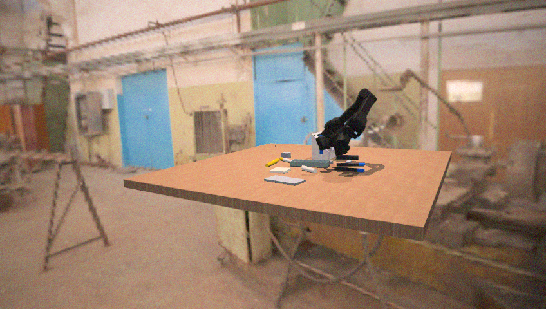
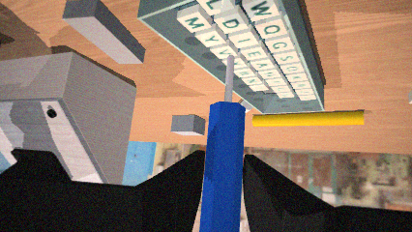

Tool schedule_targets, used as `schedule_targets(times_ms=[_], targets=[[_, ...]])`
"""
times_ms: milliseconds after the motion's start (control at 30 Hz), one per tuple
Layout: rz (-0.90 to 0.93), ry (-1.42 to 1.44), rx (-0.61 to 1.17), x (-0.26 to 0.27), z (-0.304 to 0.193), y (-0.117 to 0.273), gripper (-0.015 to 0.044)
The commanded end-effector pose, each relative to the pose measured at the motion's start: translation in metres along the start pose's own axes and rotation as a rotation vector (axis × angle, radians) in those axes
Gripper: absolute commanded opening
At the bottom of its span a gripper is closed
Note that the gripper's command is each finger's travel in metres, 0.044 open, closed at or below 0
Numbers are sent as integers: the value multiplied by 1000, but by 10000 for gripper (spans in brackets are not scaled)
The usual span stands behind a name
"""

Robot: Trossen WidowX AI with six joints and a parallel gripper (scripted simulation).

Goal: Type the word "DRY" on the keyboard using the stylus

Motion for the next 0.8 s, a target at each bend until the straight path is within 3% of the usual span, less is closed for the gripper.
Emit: schedule_targets(times_ms=[0, 67, 767], targets=[[6, -2, 0, 1, 2, -3, 26], [7, -2, 0, 3, 3, -4, 79], [7, -2, 0, 3, 7, -7, 81]])
Point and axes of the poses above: the point midway between the two fingers, 35 mm back from their tips, its own y axis back along the fingers, its own x axis across the jaws, z = x × y, the point moved 2 cm from there along y, back along the fingers, and after that the axes turned 10 degrees about -y, right-handed, at the moved point
